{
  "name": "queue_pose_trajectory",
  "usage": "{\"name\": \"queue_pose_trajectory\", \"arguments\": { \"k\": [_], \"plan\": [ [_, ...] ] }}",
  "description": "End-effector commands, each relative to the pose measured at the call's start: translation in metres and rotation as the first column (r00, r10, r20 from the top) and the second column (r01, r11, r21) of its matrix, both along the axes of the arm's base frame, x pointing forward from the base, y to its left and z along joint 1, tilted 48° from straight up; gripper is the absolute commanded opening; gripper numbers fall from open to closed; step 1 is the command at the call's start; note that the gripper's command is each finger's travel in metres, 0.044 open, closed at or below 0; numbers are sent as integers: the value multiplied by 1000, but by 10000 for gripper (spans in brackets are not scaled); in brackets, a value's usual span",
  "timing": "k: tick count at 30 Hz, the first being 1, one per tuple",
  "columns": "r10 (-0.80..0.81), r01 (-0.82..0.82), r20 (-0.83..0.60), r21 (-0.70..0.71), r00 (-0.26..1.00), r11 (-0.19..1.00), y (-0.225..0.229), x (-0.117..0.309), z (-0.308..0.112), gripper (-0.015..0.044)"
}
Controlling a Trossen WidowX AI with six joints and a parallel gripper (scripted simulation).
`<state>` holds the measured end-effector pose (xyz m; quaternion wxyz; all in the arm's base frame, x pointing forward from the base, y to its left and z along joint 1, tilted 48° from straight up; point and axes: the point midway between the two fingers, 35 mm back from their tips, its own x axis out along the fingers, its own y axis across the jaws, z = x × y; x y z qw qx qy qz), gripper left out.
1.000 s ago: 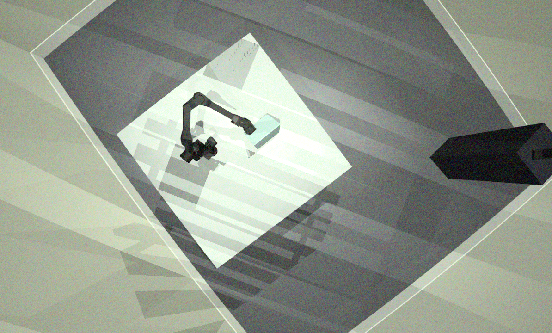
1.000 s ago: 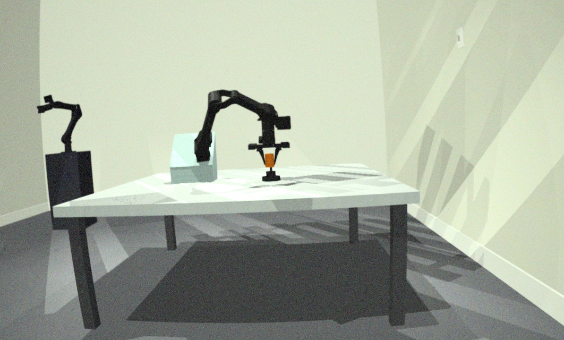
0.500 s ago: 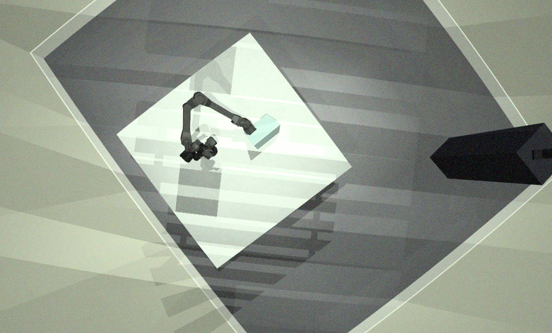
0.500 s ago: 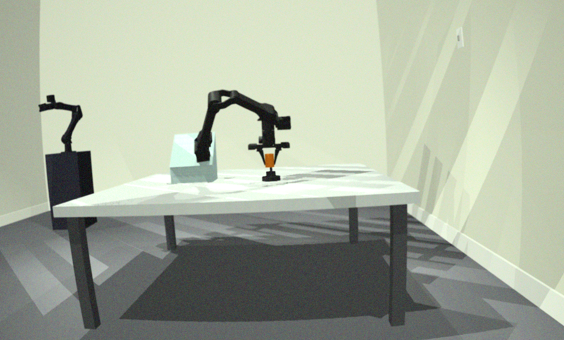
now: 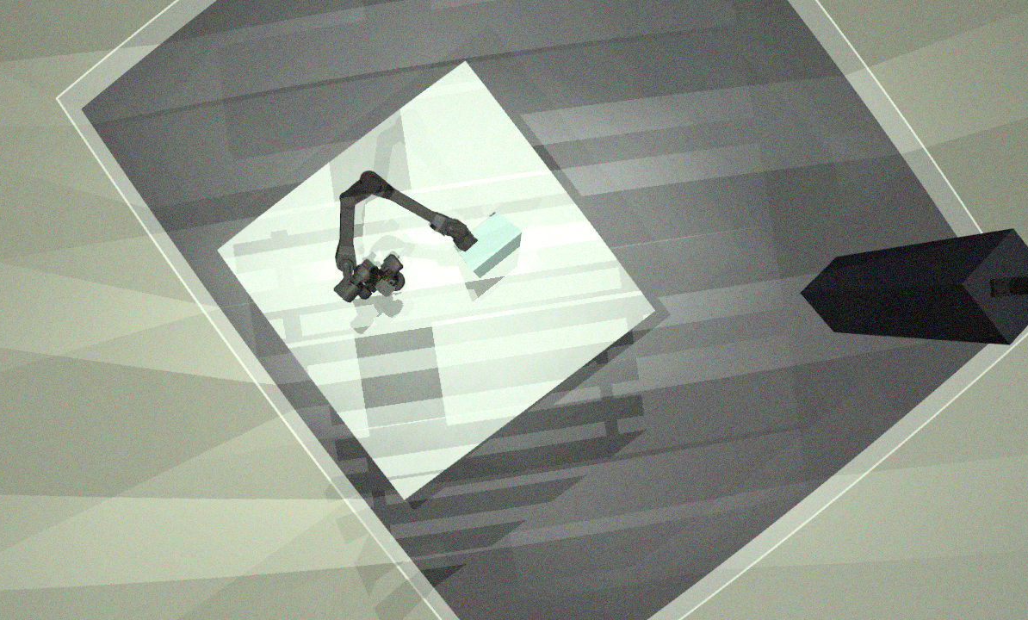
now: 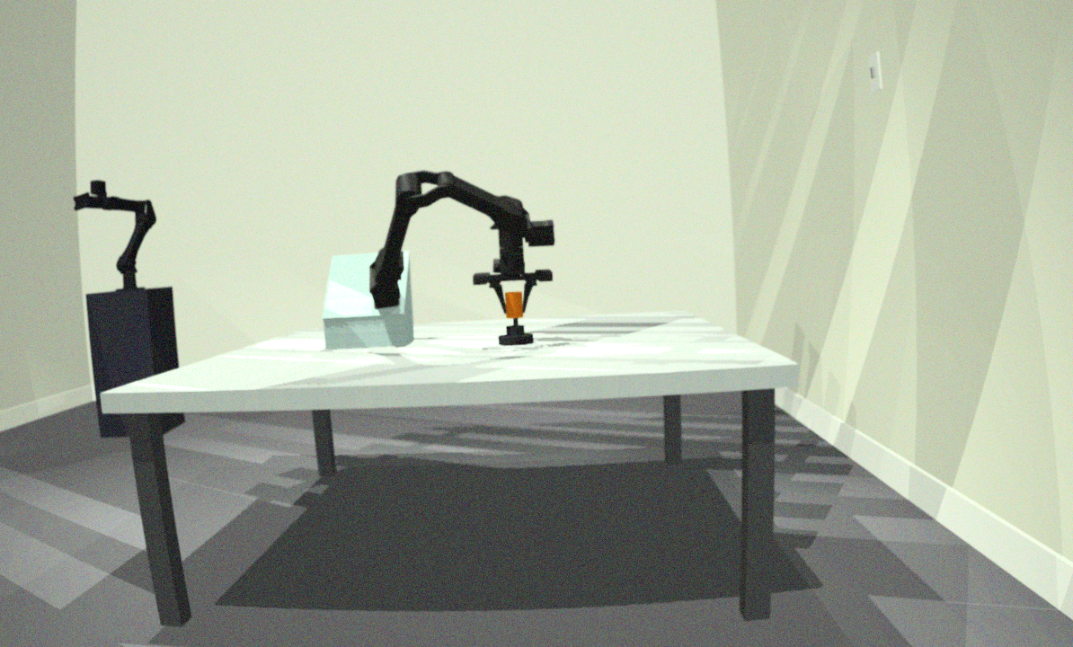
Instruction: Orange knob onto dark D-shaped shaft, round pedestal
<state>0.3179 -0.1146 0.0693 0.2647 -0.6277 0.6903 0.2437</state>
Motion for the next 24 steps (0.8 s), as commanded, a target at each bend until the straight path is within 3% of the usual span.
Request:
{"name": "queue_pose_trajectory", "arguments": {
  "k": [1, 24],
  "plan": [
    [6, -6, -3, -2, 1000, 1000, 0, 0, -1, 0],
    [6, -6, -3, -2, 1000, 1000, 2, -1, 1, 0]
  ]
}}
